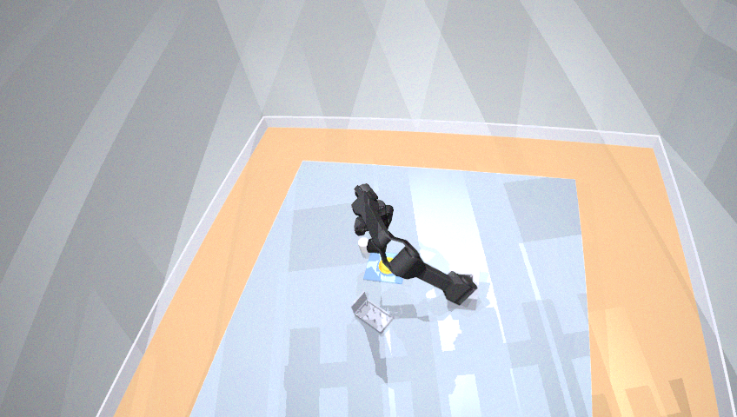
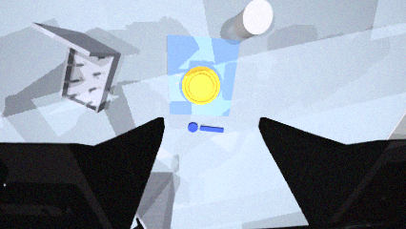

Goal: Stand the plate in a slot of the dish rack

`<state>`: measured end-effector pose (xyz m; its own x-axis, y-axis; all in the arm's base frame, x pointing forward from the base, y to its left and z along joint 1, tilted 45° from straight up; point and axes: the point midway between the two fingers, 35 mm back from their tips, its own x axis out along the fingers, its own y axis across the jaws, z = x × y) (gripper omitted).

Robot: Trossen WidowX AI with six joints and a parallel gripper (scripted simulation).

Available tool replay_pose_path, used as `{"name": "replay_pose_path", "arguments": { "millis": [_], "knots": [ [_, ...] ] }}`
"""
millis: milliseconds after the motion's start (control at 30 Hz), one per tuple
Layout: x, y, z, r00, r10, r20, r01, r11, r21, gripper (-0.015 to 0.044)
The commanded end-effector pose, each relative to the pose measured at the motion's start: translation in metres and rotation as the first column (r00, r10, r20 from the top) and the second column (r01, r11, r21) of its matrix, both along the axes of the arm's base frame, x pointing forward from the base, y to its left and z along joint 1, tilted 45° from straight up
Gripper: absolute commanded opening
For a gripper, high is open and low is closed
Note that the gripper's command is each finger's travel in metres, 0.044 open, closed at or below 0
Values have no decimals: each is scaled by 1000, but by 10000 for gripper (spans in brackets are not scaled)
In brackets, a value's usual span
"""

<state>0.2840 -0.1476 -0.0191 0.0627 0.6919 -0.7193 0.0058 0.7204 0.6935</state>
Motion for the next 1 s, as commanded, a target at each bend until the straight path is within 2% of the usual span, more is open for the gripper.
{"name": "replay_pose_path", "arguments": {
  "millis": [0,133,967],
  "knots": [
    [3,36,-34,1000,16,-14,-16,1000,11,400],
    [-2,75,-70,1000,17,-13,-17,1000,16,400],
    [5,96,-92,1000,17,-13,-16,1000,16,400]
  ]
}}
